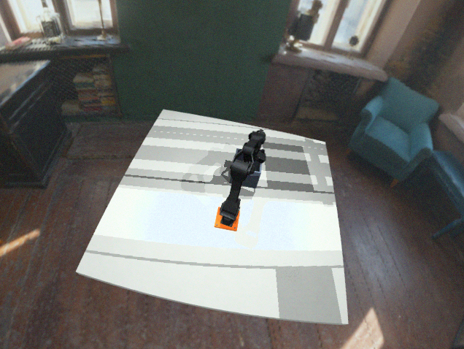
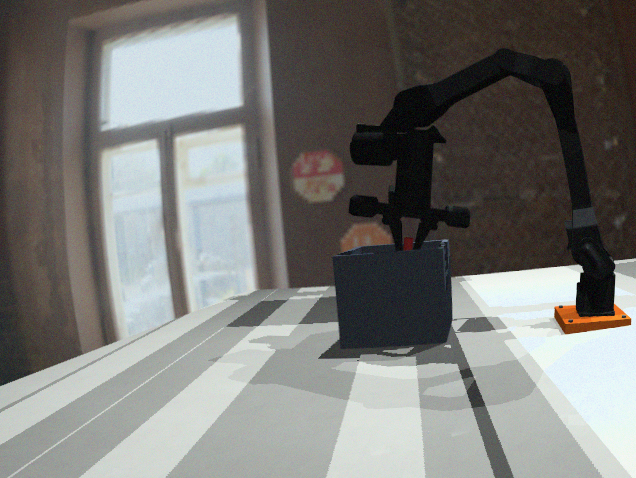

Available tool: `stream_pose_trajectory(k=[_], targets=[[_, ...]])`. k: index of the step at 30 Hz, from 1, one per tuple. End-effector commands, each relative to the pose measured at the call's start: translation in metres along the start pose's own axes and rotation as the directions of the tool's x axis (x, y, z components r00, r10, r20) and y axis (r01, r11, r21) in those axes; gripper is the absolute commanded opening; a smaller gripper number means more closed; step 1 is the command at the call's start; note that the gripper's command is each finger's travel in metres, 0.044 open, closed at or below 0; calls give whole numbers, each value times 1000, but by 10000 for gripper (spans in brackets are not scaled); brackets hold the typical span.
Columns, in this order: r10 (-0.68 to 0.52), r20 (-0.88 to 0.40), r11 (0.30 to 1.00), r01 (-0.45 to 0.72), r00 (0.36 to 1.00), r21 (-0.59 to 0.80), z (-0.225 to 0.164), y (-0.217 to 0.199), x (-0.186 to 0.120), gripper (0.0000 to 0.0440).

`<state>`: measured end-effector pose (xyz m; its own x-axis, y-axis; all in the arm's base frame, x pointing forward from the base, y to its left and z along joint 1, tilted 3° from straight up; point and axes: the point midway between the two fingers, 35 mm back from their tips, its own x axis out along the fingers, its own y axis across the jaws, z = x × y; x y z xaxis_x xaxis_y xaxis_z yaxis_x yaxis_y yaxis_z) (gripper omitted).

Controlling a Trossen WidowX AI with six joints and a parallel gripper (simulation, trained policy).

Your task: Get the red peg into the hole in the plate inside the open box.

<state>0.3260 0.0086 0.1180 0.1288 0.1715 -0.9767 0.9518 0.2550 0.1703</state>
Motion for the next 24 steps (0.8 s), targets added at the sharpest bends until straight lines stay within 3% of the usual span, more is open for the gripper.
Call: stream_pose_trajectory(k=[1, 9, 16, 24], targets=[[-2, -13, 1000, 2, 1000, -25, 1, 3, 11, 0], [-19, -9, 998, 19, 1000, -59, 4, 5, 31, 4], [-52, -16, 996, 51, 998, -75, 5, 3, 38, 140], [-47, -61, 997, 43, 997, -59, 9, 11, 26, 132]])
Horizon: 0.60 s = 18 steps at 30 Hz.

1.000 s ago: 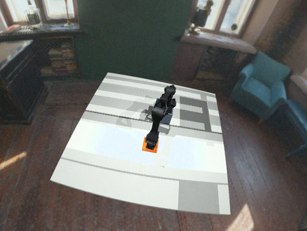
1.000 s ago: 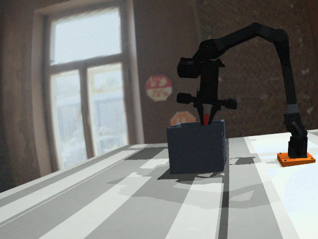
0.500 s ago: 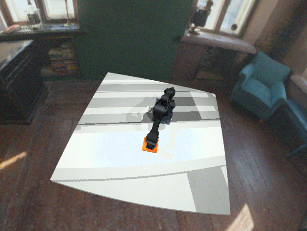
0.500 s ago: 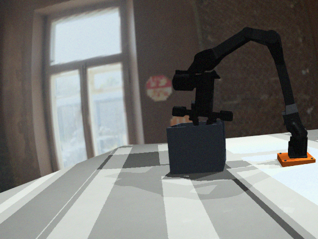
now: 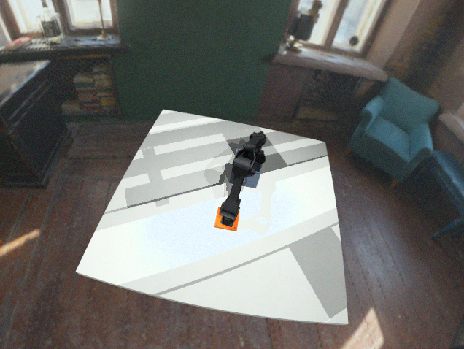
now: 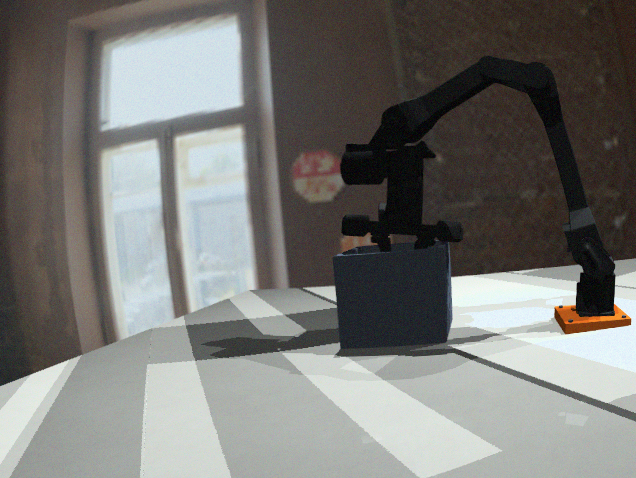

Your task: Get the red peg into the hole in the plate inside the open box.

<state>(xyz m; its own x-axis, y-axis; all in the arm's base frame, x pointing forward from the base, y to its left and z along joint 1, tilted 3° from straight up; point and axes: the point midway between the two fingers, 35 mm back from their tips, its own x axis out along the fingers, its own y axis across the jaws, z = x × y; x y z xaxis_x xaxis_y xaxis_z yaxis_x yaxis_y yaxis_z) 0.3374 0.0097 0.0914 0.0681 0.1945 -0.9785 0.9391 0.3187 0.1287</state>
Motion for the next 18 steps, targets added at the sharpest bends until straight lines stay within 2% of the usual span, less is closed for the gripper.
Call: stream_pose_trajectory(k=[1, 9, 18], targets=[[11, -28, 1000, -11, 1000, 0, 4, 5, -4, 131], [61, -79, 998, -61, 995, 4, 4, 16, -25, 130], [133, -161, 991, -132, 978, 16, 2, 27, -45, 187]])
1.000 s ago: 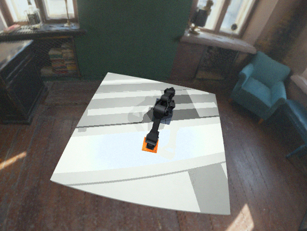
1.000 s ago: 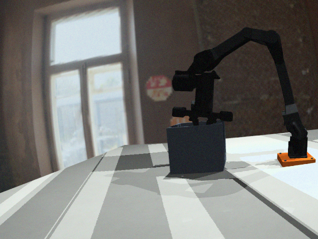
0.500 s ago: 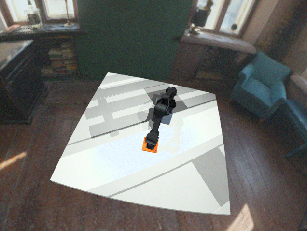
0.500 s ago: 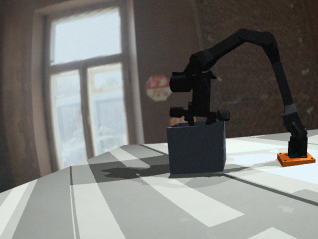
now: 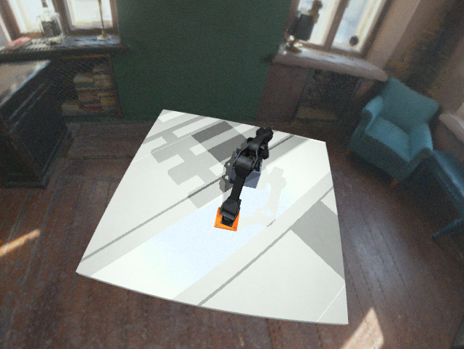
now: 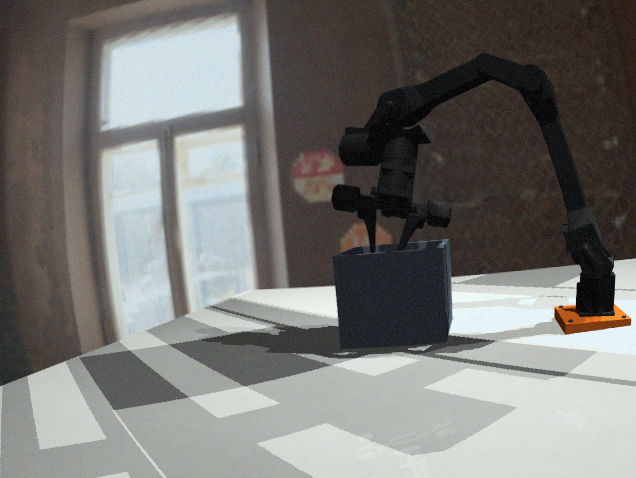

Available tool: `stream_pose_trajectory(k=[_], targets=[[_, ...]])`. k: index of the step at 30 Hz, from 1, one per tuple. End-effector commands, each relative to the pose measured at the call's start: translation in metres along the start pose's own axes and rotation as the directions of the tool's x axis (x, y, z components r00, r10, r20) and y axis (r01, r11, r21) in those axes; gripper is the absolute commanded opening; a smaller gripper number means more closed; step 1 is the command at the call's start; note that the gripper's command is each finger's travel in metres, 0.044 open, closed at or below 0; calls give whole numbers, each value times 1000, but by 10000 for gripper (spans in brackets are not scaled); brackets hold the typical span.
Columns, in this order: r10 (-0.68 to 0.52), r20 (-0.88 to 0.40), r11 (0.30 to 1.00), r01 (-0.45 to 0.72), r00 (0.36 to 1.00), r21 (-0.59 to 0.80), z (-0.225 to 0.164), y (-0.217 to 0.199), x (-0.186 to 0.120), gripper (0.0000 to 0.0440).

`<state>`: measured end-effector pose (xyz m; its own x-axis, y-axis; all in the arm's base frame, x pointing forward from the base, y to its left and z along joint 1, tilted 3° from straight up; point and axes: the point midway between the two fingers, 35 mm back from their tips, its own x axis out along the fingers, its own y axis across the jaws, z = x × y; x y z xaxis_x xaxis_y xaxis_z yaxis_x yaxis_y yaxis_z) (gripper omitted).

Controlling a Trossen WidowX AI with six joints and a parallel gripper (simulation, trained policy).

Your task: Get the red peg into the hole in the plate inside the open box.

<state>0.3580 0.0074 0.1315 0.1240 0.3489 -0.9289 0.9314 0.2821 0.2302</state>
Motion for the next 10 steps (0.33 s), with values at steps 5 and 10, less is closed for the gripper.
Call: stream_pose_trajectory(k=[5, 10], targets=[[51, -66, 999, -51, 996, 4, -1, 10, -12, 217], [68, -82, 998, -68, 994, 0, 2, 14, -17, 213]])
